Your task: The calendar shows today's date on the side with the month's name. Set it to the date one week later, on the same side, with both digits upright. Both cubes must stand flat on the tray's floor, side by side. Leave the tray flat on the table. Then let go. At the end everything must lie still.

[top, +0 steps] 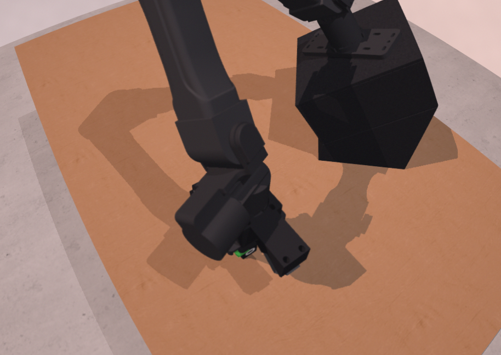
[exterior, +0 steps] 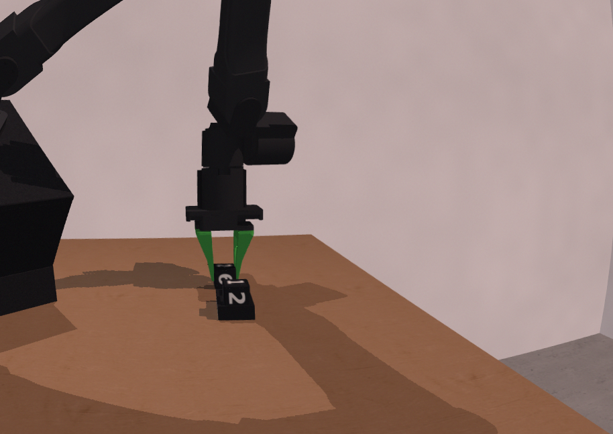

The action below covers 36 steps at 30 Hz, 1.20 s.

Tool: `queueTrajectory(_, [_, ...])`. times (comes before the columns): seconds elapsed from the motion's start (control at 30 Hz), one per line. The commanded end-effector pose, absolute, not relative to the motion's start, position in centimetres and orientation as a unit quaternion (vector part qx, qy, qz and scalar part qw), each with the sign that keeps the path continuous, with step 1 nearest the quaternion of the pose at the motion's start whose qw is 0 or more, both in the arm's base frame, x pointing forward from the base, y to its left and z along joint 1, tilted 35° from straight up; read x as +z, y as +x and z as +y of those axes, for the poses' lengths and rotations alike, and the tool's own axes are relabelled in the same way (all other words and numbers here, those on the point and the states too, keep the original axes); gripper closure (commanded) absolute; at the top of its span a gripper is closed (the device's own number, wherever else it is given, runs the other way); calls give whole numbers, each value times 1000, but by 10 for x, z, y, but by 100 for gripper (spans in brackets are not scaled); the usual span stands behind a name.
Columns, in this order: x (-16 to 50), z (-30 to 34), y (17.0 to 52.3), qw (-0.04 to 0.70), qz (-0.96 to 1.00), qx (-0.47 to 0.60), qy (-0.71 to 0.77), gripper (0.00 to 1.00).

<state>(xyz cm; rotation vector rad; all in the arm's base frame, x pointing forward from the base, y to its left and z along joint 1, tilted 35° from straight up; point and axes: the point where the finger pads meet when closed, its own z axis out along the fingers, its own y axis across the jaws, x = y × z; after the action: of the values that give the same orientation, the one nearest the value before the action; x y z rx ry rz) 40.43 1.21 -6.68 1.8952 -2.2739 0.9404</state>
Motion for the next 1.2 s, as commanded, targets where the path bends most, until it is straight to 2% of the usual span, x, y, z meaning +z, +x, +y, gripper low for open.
queueTrajectory(0.0, [-58, 20, 415, -4, -730, 306, 611, 74])
queueTrajectory(0.13, [-55, 21, 414, -4, -730, 306, 611, 74])
queueTrajectory(0.3, [-50, 25, 396, 12, -729, 300, 615, 74])
queueTrajectory(0.4, [-24, 38, 403, -4, -731, 310, 608, 74])
queueTrajectory(0.6, [13, 58, 385, -4, -731, 309, 609, 74])
queueTrajectory(1.17, [24, 64, 370, 4, -731, 302, 613, 74])
